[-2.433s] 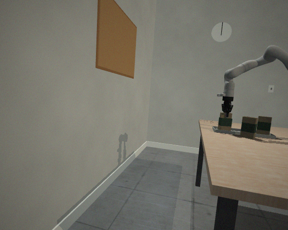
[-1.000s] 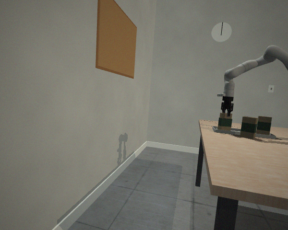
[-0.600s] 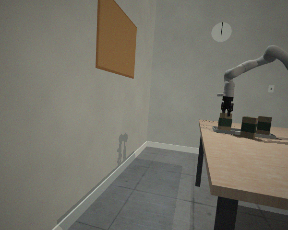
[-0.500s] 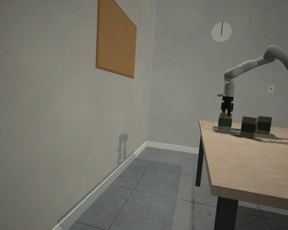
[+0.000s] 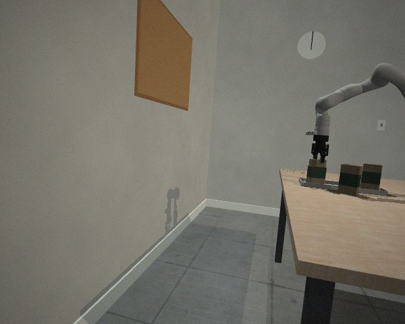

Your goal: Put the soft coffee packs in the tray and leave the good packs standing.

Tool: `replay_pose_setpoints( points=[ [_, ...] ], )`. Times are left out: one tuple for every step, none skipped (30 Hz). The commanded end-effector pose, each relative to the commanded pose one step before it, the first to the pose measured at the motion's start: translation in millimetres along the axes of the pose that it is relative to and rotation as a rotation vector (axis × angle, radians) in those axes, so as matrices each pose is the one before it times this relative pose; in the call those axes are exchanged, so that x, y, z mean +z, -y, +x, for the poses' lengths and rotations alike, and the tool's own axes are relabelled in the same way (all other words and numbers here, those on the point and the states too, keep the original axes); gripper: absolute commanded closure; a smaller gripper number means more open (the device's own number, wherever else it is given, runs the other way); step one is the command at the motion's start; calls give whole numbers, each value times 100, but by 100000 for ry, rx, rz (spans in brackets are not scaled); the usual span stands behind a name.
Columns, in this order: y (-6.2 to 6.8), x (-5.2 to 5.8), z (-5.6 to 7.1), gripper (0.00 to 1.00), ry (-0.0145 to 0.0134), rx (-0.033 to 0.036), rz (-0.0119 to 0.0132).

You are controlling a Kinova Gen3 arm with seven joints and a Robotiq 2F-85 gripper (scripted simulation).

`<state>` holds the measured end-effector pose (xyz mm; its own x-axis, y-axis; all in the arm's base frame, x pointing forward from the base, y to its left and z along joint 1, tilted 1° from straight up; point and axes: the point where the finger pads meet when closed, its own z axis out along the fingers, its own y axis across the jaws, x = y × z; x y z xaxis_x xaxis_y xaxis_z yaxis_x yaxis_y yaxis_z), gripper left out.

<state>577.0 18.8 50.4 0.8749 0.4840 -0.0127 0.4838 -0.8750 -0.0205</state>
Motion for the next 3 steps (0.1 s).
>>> replay_pose_setpoints(
  points=[
    [-187,-2058,264,16,-1016,120,-653],
    [0,-888,0,16,0,0,0],
    [0,-906,0,16,0,0,0]
  ],
)
